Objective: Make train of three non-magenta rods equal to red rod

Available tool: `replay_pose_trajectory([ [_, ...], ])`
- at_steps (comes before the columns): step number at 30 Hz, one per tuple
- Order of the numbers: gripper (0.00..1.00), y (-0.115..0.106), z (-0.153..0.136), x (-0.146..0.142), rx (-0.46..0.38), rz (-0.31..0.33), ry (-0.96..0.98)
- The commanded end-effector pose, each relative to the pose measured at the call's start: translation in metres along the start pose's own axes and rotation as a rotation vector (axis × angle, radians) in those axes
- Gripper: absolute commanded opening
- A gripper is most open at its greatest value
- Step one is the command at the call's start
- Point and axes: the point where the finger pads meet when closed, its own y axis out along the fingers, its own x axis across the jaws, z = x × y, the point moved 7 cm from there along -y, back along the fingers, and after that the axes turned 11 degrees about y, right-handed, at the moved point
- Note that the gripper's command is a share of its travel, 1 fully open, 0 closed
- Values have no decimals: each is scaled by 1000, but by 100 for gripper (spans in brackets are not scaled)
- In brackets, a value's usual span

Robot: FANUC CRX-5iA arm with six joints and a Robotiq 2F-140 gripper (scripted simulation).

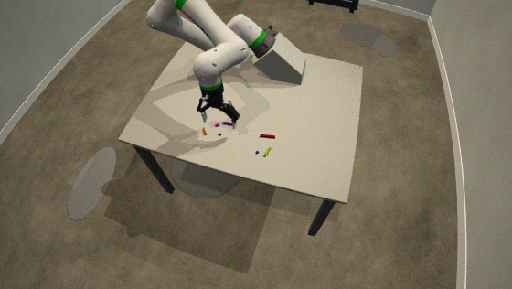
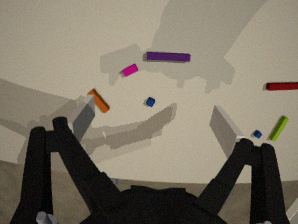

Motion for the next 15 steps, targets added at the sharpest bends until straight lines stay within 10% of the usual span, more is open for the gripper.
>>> replay_pose_trajectory([
  [1, 100, 0, 0, 0, 0, 0, 0],
  [15, 100, 0, 0, 1, 0, 0, -23],
])
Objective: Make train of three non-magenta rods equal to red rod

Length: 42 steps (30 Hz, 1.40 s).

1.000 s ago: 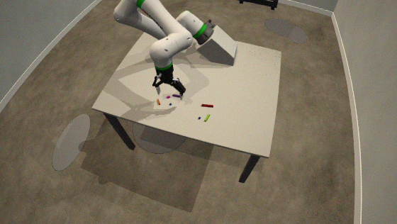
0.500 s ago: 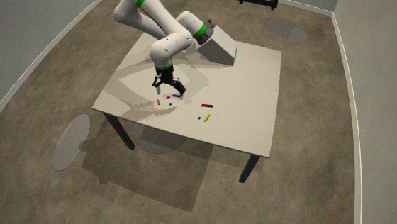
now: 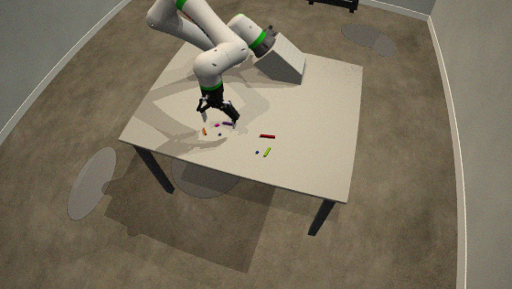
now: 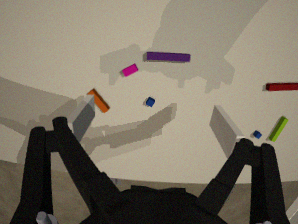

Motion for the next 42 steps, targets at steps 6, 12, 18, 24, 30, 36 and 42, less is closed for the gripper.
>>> replay_pose_trajectory([
  [6, 100, 0, 1, 8, 0, -1, -196],
  [12, 100, -1, 1, 12, 0, -1, -310],
  [18, 100, -1, 2, 20, -1, -2, -520],
  [24, 100, -1, 3, 26, -1, -2, -687],
  [30, 100, -1, 3, 33, -1, -2, -853],
  [36, 100, -1, 4, 39, -2, -2, -1009],
  [42, 100, -1, 5, 45, -2, -2, -1176],
])
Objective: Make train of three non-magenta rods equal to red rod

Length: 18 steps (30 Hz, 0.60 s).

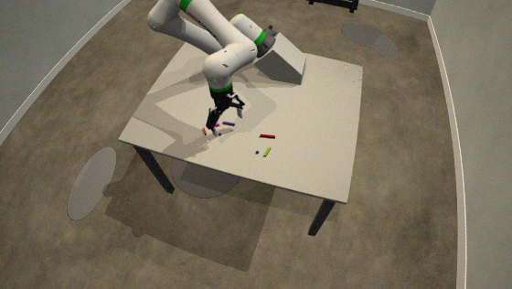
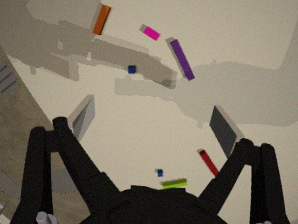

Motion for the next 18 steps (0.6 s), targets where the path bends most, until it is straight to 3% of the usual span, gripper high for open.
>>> replay_pose_trajectory([
  [1, 100, 0, -5, 3, 1, -10, -167],
  [18, 100, 0, -18, 15, -2, -10, -628],
])
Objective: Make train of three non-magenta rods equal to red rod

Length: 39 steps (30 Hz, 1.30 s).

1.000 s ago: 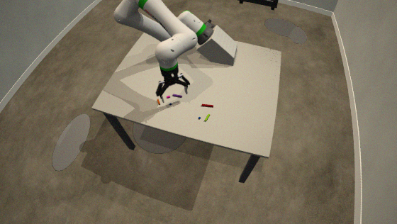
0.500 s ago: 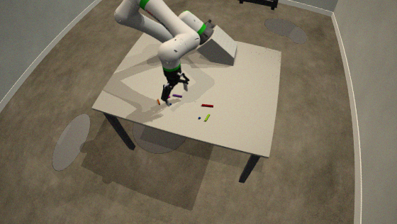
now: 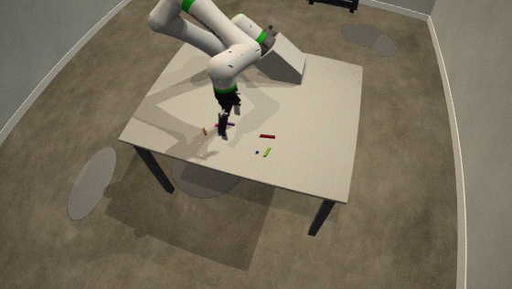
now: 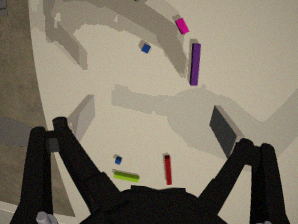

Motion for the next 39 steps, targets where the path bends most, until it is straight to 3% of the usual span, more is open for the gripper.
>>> replay_pose_trajectory([
  [1, 100, 0, -6, 1, -4, -10, -167],
  [39, 100, 0, -44, 12, -7, -7, -1195],
])
